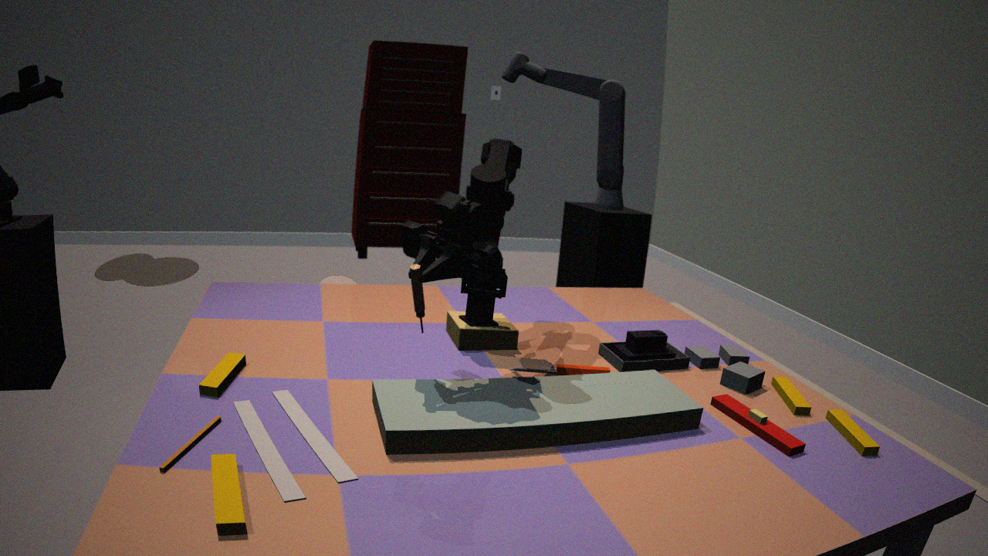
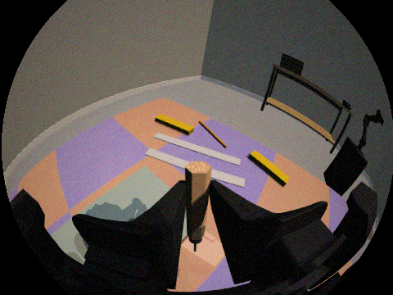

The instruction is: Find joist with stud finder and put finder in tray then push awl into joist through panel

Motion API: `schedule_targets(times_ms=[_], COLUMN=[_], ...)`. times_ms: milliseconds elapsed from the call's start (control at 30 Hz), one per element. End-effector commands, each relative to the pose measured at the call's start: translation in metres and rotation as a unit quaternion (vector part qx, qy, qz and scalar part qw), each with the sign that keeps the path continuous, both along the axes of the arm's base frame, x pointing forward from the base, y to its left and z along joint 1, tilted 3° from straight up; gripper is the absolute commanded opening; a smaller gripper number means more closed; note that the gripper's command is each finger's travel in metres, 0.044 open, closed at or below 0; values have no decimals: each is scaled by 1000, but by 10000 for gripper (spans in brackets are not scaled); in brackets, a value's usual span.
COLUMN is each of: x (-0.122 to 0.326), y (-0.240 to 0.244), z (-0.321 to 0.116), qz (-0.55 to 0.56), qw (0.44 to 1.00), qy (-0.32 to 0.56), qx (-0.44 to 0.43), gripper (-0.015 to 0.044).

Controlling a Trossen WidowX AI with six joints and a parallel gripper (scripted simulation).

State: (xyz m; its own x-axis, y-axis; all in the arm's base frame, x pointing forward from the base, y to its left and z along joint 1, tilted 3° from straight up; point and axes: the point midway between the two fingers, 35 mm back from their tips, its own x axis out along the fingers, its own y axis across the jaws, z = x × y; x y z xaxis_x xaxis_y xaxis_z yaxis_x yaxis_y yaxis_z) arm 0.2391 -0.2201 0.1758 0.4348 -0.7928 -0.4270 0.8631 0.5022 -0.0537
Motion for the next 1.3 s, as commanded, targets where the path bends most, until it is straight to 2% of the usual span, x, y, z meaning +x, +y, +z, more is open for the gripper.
schedule_targets(times_ms=[0, 300, 633, 933, 1267], x=[25, 70, 105, 121, 120], y=[6, 28, 60, 94, 132], z=[-5, -10, -10, -8, -8], qz=[68, 213, 372, 508, 645], qw=[997, 975, 922, 850, 745], qy=[-18, -60, -103, -138, -171], qx=[13, 34, 39, 31, 12], gripper=[0, 0, 0, 0, 0])
